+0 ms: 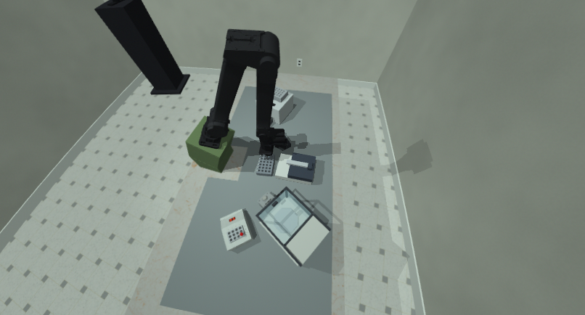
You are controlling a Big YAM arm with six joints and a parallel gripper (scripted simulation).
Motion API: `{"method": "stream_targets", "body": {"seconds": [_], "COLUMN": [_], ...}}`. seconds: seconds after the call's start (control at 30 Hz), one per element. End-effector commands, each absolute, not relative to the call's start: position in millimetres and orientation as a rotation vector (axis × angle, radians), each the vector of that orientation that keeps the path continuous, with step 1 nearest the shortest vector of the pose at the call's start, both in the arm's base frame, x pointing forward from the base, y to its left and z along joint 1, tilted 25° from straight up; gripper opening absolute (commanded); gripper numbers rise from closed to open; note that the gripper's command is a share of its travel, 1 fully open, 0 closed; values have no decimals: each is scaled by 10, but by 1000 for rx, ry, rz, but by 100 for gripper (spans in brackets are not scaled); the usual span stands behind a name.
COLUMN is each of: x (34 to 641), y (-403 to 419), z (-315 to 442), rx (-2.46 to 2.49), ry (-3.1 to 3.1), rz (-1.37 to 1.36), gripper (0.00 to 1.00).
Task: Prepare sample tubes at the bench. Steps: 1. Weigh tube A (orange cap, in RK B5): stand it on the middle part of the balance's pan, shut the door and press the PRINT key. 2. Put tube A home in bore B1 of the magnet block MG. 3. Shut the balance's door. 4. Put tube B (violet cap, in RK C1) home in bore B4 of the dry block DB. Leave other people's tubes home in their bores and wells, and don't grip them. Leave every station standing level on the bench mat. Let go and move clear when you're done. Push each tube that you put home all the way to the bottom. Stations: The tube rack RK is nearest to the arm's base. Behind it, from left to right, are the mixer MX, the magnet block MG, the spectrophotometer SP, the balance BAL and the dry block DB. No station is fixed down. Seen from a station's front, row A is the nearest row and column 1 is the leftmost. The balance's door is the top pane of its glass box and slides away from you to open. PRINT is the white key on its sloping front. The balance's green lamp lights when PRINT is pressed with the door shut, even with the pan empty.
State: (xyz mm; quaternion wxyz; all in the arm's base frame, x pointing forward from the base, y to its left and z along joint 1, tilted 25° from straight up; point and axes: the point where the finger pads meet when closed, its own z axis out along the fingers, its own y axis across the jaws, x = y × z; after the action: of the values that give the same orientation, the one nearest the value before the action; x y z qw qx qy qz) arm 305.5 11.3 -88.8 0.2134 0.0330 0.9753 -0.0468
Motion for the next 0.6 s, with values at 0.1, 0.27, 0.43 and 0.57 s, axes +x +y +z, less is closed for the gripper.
{"method": "stream_targets", "body": {"seconds": [0.1, 0.27, 0.43, 0.57], "x": [3074, 3065, 3057, 3057], "y": [62, 55, 50, 47], "z": [-882, -882, -884, -883], "rx": [97, 109, 102, 102], "ry": [2696, 2697, 2697, 2697], "rz": [-132, -133, -134, -135], "gripper": [9, 9, 9, 9]}}
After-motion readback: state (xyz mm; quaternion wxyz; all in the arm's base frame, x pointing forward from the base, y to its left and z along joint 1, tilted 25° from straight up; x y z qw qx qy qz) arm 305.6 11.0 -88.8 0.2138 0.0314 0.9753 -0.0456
